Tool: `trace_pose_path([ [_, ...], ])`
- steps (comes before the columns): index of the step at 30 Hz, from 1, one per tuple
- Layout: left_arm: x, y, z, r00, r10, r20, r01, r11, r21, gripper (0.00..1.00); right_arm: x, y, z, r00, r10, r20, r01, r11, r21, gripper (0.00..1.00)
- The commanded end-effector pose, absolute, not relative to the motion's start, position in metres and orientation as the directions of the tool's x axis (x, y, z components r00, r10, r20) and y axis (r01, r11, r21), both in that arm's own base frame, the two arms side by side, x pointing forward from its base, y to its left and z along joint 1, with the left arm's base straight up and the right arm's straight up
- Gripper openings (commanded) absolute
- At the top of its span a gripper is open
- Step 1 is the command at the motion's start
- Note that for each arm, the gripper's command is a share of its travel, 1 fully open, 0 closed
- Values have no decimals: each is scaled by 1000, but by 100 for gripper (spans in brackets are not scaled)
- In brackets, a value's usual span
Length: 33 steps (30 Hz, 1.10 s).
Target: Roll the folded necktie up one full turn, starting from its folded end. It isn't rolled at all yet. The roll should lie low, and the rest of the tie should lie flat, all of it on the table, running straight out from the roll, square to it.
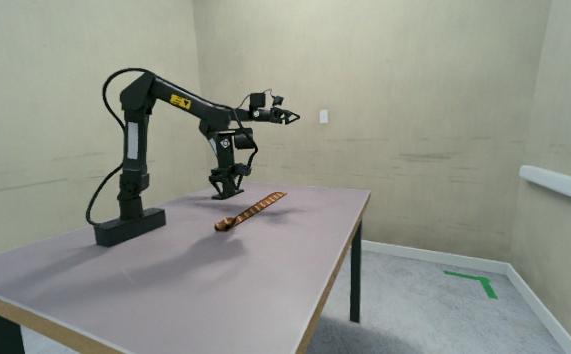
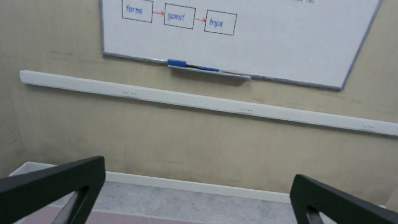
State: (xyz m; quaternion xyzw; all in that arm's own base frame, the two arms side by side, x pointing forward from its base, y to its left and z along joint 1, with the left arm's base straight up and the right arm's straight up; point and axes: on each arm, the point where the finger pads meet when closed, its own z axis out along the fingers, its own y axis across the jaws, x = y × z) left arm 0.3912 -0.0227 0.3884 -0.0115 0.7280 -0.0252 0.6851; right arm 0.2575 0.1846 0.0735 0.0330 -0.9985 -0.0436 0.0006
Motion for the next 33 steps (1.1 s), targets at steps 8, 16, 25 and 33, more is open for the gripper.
trace_pose_path([
  [8, 393, -20, 418, 18, -63, -998, 19, 998, -63, 100, 264, 184, 84, -996, -67, -53, -73, 991, 112, 89],
  [16, 393, -20, 418, 18, -63, -998, 19, 998, -63, 100, 270, 174, 101, -989, -58, -134, -73, 992, 106, 90],
  [25, 393, -20, 418, 18, -63, -998, 19, 998, -63, 100, 279, 161, 125, -969, -46, -245, -72, 993, 96, 91],
  [33, 393, -20, 418, 18, -63, -998, 19, 998, -63, 100, 292, 142, 161, -916, -29, -401, -68, 994, 83, 92],
])
